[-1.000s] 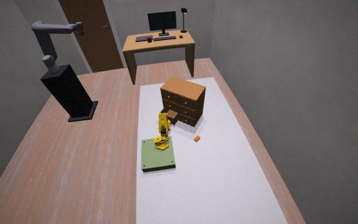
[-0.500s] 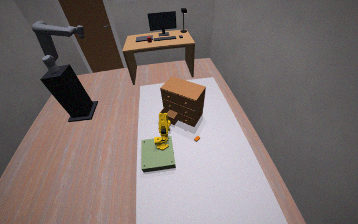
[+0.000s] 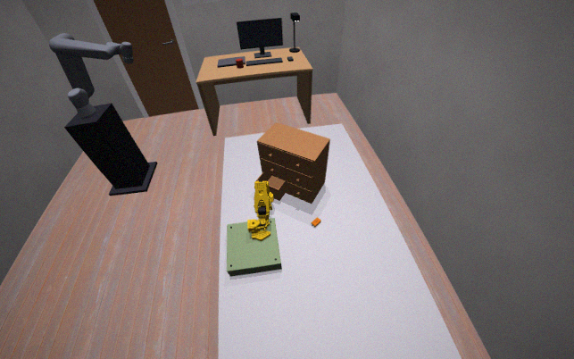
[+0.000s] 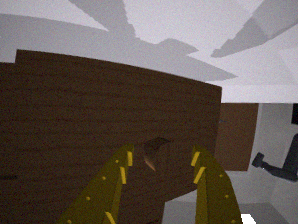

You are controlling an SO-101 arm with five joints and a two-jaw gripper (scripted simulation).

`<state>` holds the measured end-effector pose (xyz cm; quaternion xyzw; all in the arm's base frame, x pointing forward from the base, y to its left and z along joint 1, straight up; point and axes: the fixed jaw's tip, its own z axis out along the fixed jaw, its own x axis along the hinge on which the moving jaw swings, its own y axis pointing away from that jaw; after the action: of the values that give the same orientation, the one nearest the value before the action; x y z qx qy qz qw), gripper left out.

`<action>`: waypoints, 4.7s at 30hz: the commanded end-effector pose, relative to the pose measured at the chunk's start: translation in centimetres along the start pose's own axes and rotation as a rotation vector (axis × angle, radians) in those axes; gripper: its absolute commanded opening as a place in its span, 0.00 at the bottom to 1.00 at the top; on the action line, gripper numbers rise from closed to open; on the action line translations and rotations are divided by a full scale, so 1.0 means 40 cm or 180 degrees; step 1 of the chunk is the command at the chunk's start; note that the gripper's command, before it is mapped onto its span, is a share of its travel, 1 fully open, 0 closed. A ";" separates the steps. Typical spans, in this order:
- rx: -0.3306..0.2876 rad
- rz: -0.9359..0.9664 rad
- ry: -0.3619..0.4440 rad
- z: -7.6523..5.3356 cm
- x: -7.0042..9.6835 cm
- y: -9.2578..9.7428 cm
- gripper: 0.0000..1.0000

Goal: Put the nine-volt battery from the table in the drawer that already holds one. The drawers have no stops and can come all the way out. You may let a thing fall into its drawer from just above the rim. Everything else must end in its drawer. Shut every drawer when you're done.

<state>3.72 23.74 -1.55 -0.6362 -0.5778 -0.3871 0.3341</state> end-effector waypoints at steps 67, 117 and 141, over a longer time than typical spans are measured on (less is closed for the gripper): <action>-0.0070 0.0065 0.0026 0.004 0.005 0.015 0.21; -0.0084 0.0073 0.0026 0.005 0.006 0.018 0.06; -0.0084 0.0073 0.0026 0.005 0.006 0.018 0.00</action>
<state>3.73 23.84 -1.55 -0.6381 -0.5752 -0.3856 0.3368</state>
